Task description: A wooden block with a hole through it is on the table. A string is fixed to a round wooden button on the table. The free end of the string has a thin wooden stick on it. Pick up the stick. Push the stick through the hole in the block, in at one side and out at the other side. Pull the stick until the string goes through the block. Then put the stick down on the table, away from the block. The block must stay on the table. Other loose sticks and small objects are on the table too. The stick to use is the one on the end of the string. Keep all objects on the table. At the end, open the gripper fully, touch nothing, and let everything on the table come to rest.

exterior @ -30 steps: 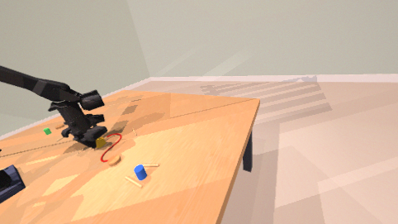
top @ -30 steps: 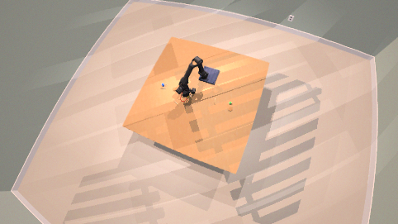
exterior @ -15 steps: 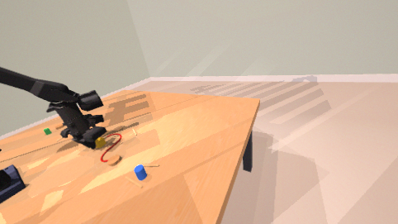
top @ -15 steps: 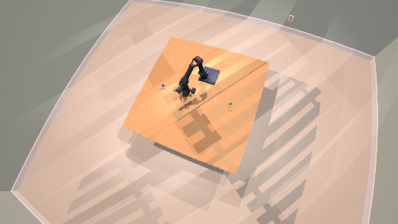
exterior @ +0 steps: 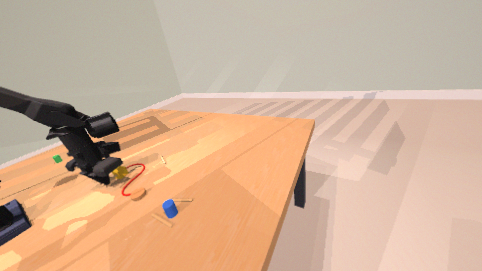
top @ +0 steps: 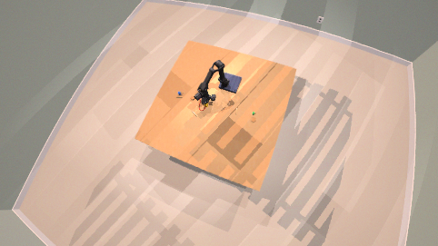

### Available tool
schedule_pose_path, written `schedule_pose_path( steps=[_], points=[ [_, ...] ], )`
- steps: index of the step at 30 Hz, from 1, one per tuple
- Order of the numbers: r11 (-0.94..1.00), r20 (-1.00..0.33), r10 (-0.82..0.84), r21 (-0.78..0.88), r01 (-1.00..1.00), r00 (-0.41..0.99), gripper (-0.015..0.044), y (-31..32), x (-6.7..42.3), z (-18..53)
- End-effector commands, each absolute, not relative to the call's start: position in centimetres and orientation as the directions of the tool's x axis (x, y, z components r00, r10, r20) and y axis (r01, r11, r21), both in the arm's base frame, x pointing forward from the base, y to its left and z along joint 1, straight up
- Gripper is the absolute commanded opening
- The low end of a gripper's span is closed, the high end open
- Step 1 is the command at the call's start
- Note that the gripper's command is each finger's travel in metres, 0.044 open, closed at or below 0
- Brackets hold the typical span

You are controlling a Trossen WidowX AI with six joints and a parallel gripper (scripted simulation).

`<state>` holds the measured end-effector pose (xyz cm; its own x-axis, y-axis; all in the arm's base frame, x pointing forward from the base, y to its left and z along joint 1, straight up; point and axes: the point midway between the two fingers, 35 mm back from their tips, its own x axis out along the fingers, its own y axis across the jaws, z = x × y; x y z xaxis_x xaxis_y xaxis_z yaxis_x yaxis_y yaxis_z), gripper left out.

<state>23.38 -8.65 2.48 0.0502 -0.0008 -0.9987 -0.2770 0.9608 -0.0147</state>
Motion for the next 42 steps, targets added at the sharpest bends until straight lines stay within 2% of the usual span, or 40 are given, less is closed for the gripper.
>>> schedule_pose_path(
  steps=[1, 42],
  points=[
    [0.960, -0.999, 0.000, -0.015, -0.280, 0.054, 0.0000, -8.7, 22.8, 2.5],
    [0.961, -0.999, -0.012, -0.026, -0.275, 0.052, 0.0000, -10.1, 17.5, 2.3]
  ],
)
